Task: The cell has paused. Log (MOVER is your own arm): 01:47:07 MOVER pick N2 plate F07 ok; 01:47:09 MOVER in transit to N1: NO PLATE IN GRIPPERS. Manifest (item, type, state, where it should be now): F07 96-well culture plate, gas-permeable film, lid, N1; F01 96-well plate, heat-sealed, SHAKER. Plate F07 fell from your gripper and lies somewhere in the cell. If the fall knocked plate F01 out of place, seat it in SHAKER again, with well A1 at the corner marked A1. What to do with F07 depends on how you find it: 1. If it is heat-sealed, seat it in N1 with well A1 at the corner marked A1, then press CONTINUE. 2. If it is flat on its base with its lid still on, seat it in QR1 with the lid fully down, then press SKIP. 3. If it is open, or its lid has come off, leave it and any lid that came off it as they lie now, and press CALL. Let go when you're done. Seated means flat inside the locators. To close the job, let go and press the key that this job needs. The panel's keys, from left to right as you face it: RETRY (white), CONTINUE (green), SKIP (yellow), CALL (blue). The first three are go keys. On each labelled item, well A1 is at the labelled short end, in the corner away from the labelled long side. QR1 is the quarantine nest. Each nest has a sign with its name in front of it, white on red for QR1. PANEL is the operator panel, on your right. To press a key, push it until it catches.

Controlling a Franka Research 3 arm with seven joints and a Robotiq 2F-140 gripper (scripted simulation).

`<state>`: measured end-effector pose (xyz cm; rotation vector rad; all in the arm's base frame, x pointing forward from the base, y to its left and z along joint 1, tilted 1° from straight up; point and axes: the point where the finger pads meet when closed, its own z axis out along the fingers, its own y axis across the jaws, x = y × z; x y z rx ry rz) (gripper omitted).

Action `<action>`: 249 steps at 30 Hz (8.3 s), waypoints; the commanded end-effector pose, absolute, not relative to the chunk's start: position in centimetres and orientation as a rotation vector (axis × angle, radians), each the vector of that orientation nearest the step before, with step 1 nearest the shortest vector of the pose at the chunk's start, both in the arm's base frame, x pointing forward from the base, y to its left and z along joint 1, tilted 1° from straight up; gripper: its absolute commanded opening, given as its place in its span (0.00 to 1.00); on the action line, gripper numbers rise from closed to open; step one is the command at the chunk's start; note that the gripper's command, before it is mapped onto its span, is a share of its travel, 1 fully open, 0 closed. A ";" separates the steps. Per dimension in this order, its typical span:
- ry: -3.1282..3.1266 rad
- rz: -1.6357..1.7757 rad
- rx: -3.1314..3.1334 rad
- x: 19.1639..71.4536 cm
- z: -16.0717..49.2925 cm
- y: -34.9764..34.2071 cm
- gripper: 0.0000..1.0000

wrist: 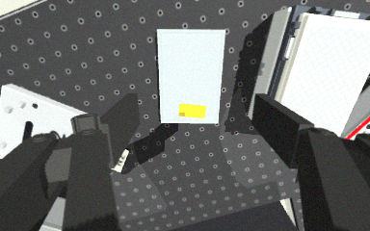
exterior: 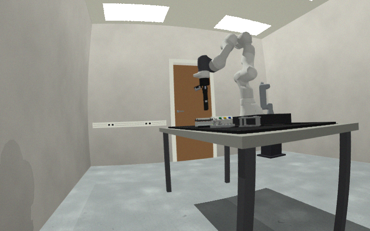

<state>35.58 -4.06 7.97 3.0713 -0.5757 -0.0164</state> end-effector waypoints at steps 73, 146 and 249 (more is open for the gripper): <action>-0.586 0.001 3.073 35.9 -1.2 -4.2 0.70; -0.586 0.001 3.073 36.1 -1.2 -4.1 0.70; -0.586 0.001 3.073 36.0 -1.2 -4.1 0.70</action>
